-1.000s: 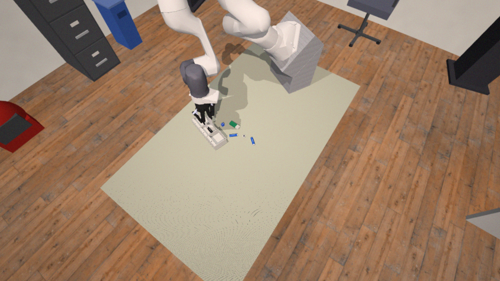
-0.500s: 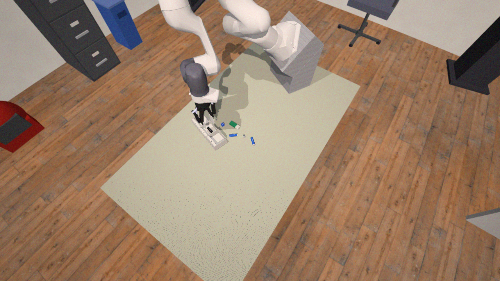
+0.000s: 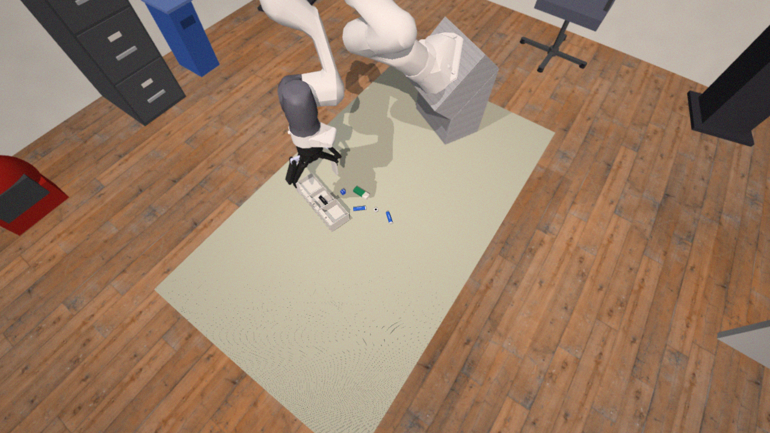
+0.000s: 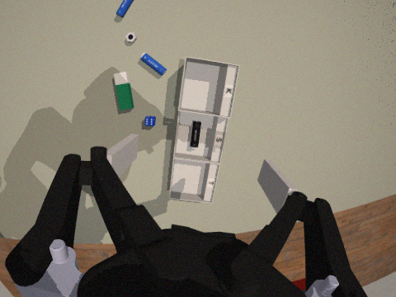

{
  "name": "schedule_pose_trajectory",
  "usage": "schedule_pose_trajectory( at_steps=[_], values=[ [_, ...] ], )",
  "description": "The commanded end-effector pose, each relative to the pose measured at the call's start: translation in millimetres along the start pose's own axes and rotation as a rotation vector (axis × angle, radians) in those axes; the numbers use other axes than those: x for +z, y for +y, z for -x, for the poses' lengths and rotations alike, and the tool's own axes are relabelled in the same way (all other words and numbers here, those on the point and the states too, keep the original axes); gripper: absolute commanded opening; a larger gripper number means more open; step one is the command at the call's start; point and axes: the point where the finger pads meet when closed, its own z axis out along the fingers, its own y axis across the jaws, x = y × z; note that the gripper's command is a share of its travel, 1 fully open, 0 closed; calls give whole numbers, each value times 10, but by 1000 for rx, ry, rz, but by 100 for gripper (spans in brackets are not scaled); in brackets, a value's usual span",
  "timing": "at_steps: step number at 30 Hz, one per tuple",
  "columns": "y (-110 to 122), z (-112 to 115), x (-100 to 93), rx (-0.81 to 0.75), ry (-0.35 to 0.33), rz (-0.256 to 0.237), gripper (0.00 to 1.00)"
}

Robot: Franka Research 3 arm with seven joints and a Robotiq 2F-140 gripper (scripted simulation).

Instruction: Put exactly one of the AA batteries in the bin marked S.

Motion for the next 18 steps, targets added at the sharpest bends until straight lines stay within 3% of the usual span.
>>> schedule_pose_trajectory(
  at_steps=[1,10,18],
  values=[
    [-33,52,-122,-55,-18,-26,100],
    [-24,46,-482,-55,-18,-26,100],
    [-20,43,-622,-55,-18,-26,100]
  ],
)
